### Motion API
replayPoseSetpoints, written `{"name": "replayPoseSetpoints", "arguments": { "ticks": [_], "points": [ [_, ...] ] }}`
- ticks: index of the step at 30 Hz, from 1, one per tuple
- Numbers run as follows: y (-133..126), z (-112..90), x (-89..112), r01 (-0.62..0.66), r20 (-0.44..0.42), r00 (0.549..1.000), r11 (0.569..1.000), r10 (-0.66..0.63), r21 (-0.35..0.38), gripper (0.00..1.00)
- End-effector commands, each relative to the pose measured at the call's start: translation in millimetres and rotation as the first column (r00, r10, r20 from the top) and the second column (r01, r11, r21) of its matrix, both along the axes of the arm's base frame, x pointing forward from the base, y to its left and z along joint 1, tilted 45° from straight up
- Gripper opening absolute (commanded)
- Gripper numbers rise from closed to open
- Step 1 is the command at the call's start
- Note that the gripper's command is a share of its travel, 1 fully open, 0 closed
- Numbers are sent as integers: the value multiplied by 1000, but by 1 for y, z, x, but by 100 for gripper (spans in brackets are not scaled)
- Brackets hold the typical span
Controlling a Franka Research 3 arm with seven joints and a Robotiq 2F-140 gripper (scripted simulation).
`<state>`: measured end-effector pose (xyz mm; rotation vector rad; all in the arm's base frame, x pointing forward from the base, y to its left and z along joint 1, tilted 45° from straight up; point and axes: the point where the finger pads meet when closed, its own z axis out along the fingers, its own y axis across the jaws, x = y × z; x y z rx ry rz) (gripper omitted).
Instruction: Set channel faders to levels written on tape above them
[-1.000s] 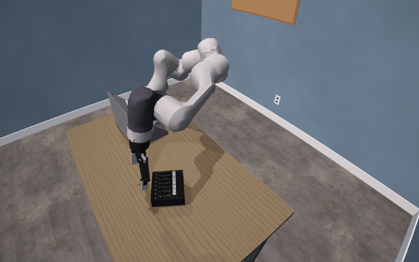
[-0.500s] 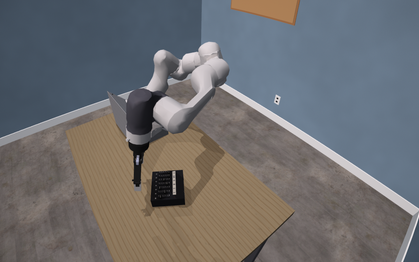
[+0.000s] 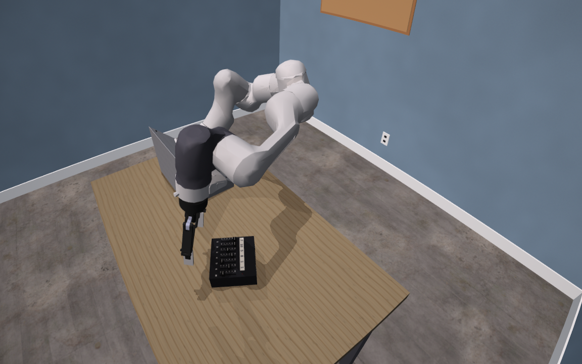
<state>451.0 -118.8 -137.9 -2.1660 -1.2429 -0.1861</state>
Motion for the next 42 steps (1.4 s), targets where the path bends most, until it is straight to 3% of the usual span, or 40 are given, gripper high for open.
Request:
{"name": "replayPoseSetpoints", "arguments": {
  "ticks": [1, 7, 10, 13, 15, 17, 24, 30, 32, 33, 42],
  "points": [
    [1, 1, 1, 35, -26, 999, 999, -35, -5, 100],
    [1, 2, 1, -5, 4, 1000, 1000, 5, 7, 100],
    [2, 5, 3, -88, 69, 994, 996, 86, 26, 100],
    [3, 9, 5, -229, 182, 959, 972, 217, 46, 100],
    [3, 9, 5, -229, 182, 959, 972, 217, 46, 100],
    [5, 13, 7, -322, 258, 918, 945, 300, 50, 100],
    [11, 34, 17, -467, 379, 825, 883, 418, 42, 100],
    [19, 56, 28, -585, 485, 712, 811, 508, 10, 100],
    [19, 56, 28, -585, 485, 712, 811, 508, 10, 100],
    [20, 60, 29, -633, 530, 652, 774, 542, -12, 100],
    [31, 89, 43, -765, 648, 433, 636, 626, -103, 100]
  ]
}}
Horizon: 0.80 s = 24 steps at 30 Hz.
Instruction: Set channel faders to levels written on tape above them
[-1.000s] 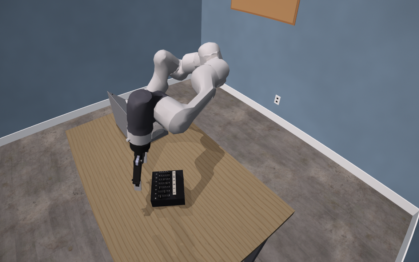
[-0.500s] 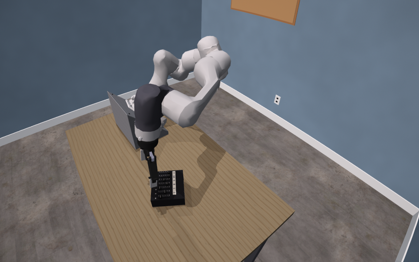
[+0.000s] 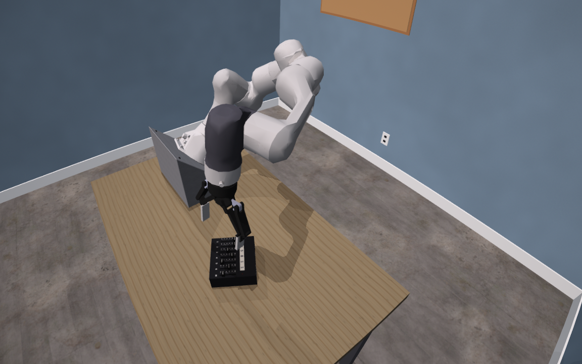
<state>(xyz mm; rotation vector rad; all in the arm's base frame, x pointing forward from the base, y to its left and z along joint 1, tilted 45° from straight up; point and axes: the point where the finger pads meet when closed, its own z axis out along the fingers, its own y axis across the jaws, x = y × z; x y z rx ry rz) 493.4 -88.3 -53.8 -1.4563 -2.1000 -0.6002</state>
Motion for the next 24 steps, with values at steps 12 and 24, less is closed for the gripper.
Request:
{"name": "replayPoseSetpoints", "arguments": {
  "ticks": [12, 24],
  "points": [
    [5, 19, 7, -428, 379, 836, 904, 397, -3, 100],
    [6, 20, 7, -599, 527, 661, 799, 534, -57, 100]
  ]
}}
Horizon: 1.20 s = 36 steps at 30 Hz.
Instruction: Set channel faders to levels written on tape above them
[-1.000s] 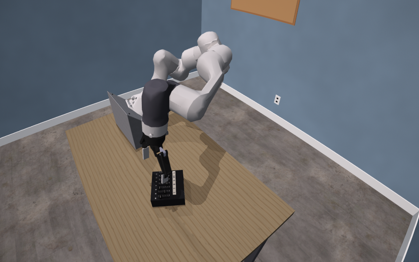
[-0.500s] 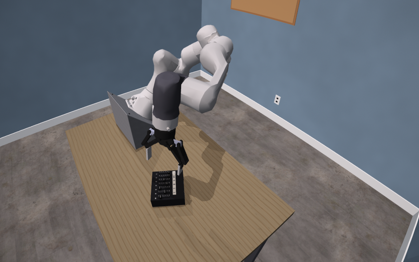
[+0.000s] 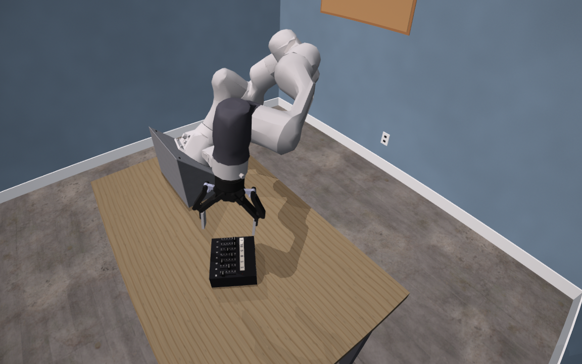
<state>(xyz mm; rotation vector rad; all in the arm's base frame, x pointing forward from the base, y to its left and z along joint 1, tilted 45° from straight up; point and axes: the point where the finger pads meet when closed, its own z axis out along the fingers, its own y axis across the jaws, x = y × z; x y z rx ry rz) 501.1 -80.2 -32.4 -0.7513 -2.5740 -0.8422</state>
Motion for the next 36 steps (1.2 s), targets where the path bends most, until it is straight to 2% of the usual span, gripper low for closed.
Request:
{"name": "replayPoseSetpoints", "arguments": {
  "ticks": [1, 5, 9, 12, 13, 15, 17, 18, 25, 32, 34, 35, 36],
  "points": [
    [-2, -2, 0, -204, 189, 962, 979, 197, 19, 100],
    [4, -2, -3, -284, 257, 928, 959, 270, 19, 100],
    [63, -3, -32, -357, 319, 889, 934, 330, 28, 100],
    [78, -4, -44, -425, 357, 852, 904, 383, 45, 100],
    [78, -4, -44, -450, 371, 837, 892, 402, 49, 0],
    [78, -4, -44, -497, 403, 803, 867, 439, 47, 0],
    [78, -4, -44, -497, 403, 803, 867, 439, 47, 0],
    [78, -4, -44, -548, 447, 756, 836, 478, 32, 0],
    [78, -4, -44, -647, 553, 627, 762, 549, -23, 0],
    [78, -4, -44, -728, 644, 479, 680, 597, -89, 0],
    [78, -4, -44, -728, 644, 479, 680, 597, -89, 0],
    [78, -4, -44, -753, 674, 418, 647, 610, -118, 0],
    [78, -4, -44, -762, 684, 395, 635, 613, -129, 0]
  ]
}}
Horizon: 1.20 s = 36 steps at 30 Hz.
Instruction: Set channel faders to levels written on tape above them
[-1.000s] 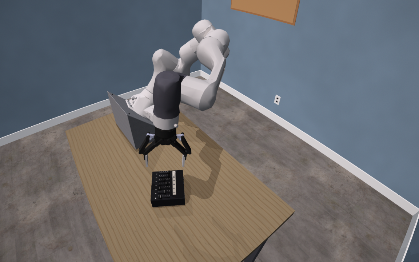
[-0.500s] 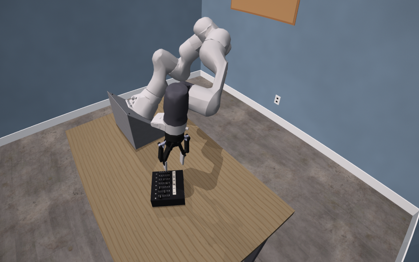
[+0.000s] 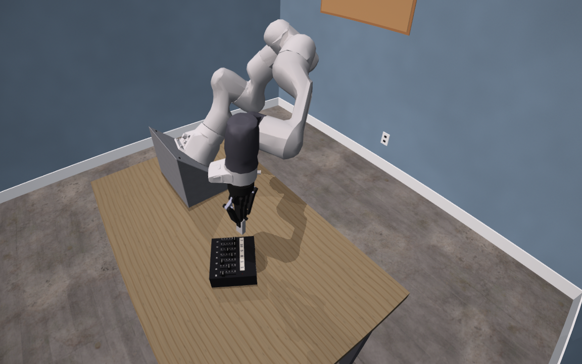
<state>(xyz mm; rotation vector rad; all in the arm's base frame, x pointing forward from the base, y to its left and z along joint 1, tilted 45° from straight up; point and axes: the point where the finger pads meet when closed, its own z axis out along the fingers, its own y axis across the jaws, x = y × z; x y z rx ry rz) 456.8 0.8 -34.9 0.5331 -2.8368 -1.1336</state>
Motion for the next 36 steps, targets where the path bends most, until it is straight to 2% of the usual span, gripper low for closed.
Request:
{"name": "replayPoseSetpoints", "arguments": {
  "ticks": [1, 7, 13, 15, 16, 21, 36],
  "points": [
    [-3, -2, 1, -183, 209, 962, 983, 173, 30, 0],
    [-3, -2, 1, -285, 320, 911, 958, 260, 32, 0],
    [-3, -2, 1, -381, 427, 840, 924, 336, 21, 0],
    [-3, -2, 1, -381, 427, 840, 924, 336, 21, 0],
    [-3, -2, 1, -422, 473, 801, 907, 367, 11, 0],
    [-2, -2, 1, -493, 554, 720, 870, 417, -15, 0],
    [2, -6, 0, -497, 560, 714, 868, 420, -17, 0]
  ]
}}
